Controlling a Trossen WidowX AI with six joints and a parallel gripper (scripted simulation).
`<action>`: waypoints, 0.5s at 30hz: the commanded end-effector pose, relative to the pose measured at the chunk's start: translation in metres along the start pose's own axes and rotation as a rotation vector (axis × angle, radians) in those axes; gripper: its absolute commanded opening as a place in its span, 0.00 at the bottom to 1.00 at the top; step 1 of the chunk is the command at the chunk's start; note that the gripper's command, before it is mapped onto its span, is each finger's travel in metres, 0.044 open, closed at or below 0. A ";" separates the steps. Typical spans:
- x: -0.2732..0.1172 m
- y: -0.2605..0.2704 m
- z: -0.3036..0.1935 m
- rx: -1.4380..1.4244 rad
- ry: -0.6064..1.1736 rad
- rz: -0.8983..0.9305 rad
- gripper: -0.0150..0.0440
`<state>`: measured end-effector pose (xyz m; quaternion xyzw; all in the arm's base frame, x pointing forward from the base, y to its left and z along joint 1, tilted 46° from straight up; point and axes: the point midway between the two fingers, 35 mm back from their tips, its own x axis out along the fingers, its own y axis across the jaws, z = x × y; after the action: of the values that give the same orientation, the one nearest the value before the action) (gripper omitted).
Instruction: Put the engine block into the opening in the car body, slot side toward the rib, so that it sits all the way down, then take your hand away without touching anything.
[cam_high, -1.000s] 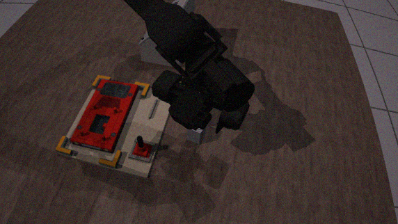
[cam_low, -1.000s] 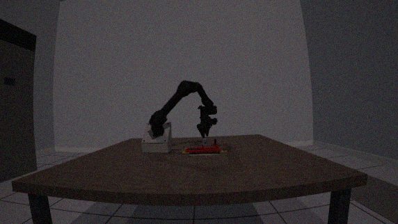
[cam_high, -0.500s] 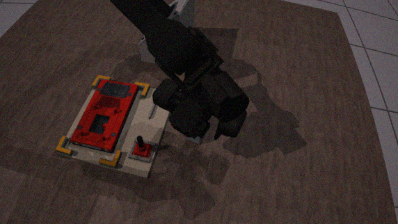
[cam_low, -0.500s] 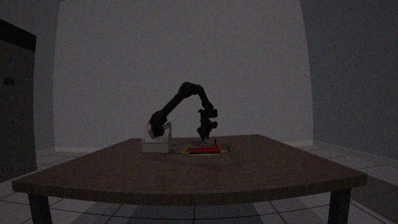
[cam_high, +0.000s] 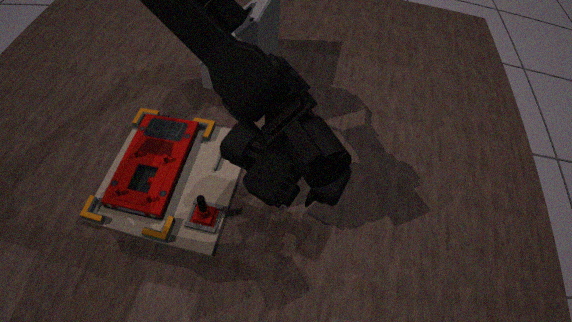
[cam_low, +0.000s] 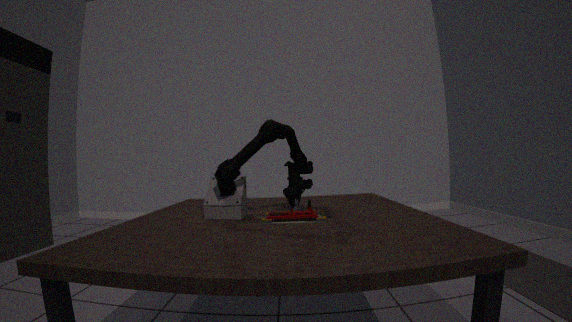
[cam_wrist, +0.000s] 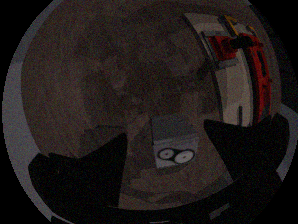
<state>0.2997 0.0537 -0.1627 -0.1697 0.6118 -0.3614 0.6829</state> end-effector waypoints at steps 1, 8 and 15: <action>0.005 -0.002 -0.003 -0.011 0.004 -0.011 0.87; 0.005 -0.002 -0.003 -0.011 0.004 -0.011 0.56; 0.005 -0.002 -0.003 -0.011 0.004 -0.011 0.44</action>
<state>0.2971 0.0510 -0.1651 -0.1724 0.6136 -0.3624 0.6800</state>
